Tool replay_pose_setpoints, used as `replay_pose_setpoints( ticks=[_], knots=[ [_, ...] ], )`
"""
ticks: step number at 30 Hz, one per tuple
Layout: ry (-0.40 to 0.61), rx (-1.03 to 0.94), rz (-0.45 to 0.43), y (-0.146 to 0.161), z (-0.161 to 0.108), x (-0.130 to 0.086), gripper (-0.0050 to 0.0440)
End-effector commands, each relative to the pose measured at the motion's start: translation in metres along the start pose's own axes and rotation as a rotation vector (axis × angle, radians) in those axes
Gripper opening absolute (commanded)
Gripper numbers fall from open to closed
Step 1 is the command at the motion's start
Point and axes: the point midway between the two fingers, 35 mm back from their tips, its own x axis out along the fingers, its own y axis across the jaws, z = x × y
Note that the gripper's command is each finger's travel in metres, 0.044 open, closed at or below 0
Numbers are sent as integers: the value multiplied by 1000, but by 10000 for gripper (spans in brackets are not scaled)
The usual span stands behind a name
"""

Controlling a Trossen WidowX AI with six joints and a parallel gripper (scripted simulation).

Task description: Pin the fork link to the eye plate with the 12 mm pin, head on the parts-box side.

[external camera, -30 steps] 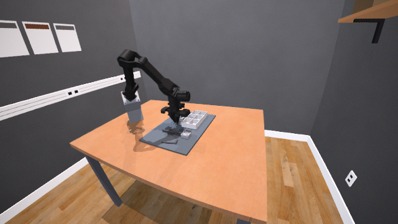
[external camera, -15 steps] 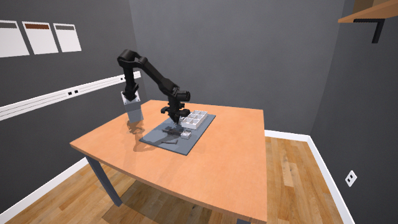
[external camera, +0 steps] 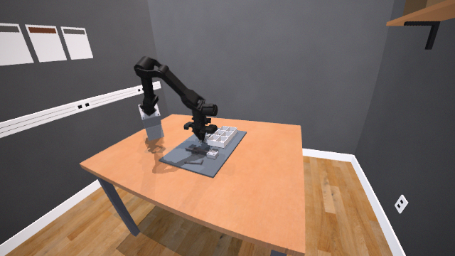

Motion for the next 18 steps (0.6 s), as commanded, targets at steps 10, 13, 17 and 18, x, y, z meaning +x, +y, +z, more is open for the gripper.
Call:
replay_pose_setpoints(
  ticks=[10,13,17,18],
  knots=[
    [16,6,-11,-5,0,-2,-50],
    [27,5,-11,-5,0,-1,-50],
    [46,5,-10,-5,0,0,-50],
    [51,4,-10,-5,0,0,-50]
  ],
)
